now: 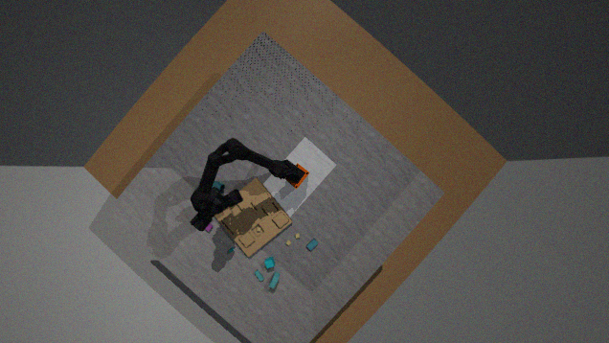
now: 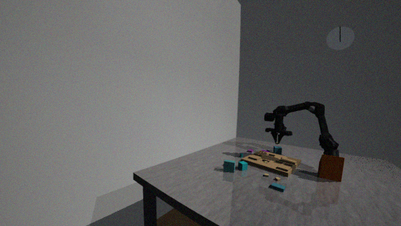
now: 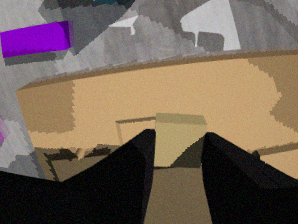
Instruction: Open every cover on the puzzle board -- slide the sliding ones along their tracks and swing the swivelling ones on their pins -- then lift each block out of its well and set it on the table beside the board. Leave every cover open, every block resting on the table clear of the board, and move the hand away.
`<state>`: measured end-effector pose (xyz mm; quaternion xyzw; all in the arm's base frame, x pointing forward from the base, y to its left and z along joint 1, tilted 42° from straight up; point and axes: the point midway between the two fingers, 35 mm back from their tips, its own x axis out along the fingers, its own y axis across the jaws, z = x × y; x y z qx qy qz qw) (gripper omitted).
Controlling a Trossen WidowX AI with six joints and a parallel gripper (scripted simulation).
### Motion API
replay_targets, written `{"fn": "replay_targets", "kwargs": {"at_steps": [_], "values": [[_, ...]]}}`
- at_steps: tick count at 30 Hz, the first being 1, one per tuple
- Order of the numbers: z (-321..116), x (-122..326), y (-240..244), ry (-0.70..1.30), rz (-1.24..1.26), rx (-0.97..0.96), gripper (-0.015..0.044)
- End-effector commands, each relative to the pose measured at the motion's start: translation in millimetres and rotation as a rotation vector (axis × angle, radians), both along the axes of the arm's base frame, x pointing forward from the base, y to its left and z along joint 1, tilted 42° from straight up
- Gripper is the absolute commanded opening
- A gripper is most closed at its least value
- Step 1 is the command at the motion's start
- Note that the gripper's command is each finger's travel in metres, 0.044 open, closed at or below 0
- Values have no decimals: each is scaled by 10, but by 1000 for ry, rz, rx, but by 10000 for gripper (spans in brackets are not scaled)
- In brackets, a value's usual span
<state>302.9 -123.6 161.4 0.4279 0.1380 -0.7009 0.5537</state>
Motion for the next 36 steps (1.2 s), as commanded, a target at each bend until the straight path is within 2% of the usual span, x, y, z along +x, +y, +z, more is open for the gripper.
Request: {"fn": "replay_targets", "kwargs": {"at_steps": [1, 28, 36], "values": [[67, -113, -70, 2, 2, 5, 80], [451, -974, -451, 5, 3, -10, 80], [389, -972, -512, 5, 3, -9, 80]]}}
